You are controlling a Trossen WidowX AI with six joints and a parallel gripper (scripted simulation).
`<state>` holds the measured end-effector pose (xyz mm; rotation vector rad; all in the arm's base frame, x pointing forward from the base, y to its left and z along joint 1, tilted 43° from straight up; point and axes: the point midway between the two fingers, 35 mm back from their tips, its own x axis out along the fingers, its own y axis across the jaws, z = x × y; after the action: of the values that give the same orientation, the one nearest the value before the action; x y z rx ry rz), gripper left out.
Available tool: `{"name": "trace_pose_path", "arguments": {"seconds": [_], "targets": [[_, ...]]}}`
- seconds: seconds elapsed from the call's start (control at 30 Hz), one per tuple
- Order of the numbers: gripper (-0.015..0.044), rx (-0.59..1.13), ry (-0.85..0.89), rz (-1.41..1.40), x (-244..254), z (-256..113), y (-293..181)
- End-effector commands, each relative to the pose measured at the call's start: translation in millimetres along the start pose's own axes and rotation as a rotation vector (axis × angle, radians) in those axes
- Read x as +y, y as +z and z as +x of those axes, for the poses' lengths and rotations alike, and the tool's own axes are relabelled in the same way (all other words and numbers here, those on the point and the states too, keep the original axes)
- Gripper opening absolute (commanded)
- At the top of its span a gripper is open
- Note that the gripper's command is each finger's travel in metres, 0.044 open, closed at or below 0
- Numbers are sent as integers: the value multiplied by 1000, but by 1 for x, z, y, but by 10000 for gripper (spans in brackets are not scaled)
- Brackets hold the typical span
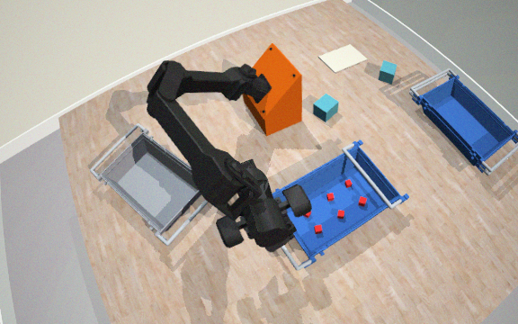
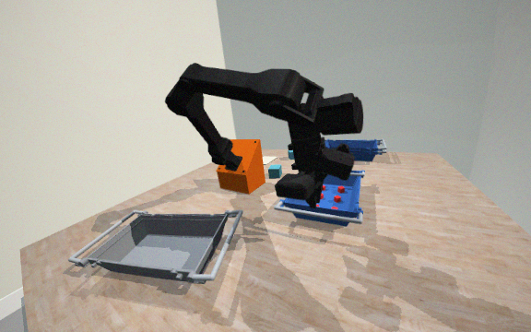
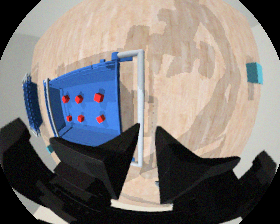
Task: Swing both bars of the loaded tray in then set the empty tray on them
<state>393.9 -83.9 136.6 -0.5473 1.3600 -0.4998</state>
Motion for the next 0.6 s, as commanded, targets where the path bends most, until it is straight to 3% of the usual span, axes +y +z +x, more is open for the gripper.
{"name": "trace_pose_path", "arguments": {"seconds": [0.0,0.23,0.57], "targets": [[90,82,-65,-130,15,-1,-5],[90,82,-65,-130,14,3,-5],[90,82,-67,-130,11,47,-8]]}}
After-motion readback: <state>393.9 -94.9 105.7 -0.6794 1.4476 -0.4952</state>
